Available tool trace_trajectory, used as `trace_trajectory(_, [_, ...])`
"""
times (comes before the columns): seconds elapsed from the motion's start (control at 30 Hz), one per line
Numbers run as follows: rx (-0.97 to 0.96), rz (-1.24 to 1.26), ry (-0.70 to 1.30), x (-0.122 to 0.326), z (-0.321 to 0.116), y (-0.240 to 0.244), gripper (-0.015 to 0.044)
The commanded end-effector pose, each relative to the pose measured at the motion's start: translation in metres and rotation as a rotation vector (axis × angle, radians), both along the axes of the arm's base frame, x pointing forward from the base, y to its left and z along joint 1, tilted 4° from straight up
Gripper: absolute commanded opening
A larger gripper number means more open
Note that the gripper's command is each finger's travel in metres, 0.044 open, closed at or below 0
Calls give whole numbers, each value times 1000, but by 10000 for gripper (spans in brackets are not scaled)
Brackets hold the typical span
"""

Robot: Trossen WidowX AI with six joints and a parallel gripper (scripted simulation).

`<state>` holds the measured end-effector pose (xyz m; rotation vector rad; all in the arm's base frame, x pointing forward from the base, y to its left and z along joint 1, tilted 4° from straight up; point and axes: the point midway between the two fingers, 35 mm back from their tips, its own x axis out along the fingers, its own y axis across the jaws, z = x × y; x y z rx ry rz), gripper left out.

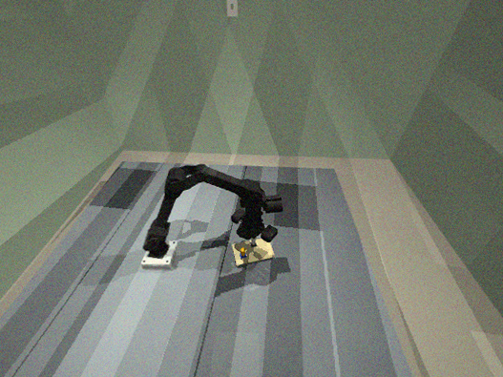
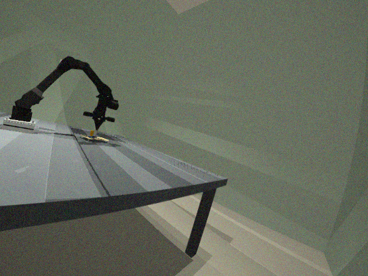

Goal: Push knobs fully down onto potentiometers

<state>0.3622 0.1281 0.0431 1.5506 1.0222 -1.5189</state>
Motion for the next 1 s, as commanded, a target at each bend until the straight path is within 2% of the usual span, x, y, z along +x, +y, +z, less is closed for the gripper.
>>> trace_trajectory(0.0, [-2,-1,17,1,-20,2,0])
trace_trajectory(0.97, [-2,-1,17,1,-23,3,0])
